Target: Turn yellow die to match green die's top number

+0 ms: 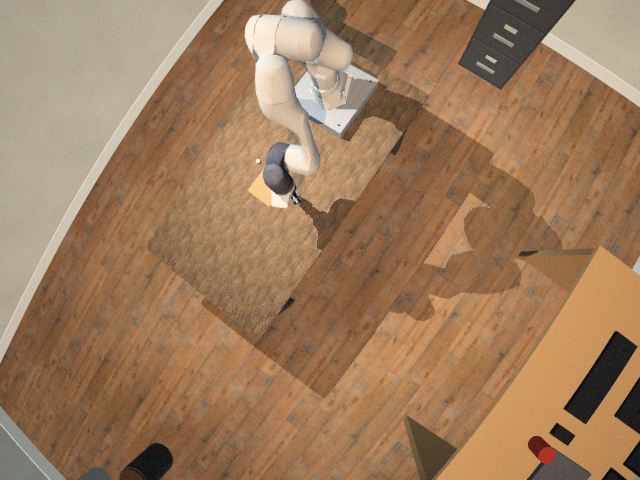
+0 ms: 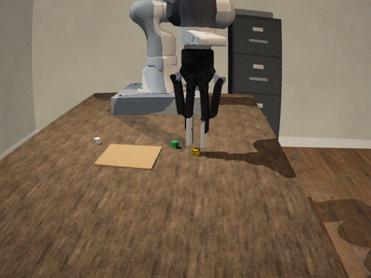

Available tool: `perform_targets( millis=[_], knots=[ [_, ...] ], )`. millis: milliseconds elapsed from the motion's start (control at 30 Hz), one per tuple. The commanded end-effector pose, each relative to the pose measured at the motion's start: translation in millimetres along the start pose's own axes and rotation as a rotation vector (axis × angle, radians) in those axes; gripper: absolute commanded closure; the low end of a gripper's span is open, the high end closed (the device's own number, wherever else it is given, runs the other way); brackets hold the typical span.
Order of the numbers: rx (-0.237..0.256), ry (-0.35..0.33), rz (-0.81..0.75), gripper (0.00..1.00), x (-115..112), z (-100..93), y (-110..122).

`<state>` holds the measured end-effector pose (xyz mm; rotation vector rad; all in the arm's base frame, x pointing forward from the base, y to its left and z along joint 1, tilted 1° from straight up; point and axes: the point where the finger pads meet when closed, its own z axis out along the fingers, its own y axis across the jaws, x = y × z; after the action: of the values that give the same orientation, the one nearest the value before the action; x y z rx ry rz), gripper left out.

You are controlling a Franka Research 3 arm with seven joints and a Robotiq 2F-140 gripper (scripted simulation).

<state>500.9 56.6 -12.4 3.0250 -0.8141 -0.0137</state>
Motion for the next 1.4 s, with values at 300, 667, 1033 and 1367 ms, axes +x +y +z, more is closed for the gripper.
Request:
perform_targets(
  millis=[300, 667, 1033, 1367],
  knots=[
    [-0.001, 0.002, 0.000, 0.81, -0.2, -0.2, 0.2],
    [-0.001, 0.002, 0.000, 0.81, -0.2, -0.2, 0.2],
    [-0.001, 0.002, 0.000, 0.81, -0.2, -0.2, 0.2],
    [-0.001, 0.002, 0.000, 0.81, -0.2, 6.2, 0.2]
  ],
)
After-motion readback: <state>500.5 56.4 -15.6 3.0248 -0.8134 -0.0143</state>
